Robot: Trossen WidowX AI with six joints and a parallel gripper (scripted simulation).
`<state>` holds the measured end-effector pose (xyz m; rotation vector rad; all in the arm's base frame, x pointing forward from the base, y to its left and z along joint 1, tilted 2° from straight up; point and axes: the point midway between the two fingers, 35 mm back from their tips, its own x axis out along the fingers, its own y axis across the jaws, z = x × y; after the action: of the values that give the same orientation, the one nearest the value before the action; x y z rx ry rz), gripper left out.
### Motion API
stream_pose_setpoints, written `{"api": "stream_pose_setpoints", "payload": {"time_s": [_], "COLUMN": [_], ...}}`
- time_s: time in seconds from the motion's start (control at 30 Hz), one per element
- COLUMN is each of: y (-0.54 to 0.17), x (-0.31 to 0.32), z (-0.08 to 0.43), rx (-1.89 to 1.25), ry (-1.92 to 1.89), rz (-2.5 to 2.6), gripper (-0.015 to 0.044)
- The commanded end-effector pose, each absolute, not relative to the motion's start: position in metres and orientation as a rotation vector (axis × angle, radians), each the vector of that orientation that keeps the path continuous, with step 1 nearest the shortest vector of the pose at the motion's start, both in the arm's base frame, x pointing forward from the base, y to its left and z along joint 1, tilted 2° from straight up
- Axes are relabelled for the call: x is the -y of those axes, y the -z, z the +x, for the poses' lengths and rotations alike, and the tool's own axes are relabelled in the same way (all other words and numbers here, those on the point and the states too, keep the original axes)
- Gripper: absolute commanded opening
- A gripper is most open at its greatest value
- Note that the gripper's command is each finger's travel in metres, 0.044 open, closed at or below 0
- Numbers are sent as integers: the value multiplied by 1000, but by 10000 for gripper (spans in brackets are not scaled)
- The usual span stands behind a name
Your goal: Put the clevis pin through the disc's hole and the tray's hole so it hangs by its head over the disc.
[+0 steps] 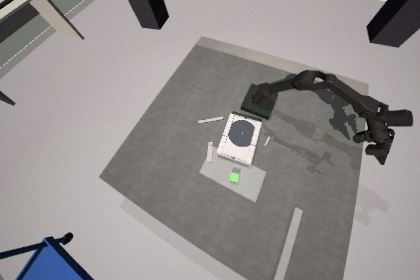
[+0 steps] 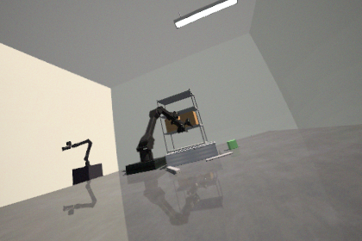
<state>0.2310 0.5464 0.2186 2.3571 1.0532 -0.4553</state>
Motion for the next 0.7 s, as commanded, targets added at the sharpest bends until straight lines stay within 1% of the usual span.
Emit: {"api": "stream_pose_setpoints", "payload": {"time_s": [0.0, 0.07, 0.27, 0.43, 0.67], "y": [-218, -210, -177, -153, -126], "x": [-544, -526, -441, -375, -297], "z": [233, 248, 298, 319, 324], "rx": [-1049, -1021, -968, -993, -1084], "ry": [453, 441, 424, 425, 416], "rz": [2343, 2228, 1745, 1400, 1017], "gripper": [374, 321, 164, 160, 160]}}
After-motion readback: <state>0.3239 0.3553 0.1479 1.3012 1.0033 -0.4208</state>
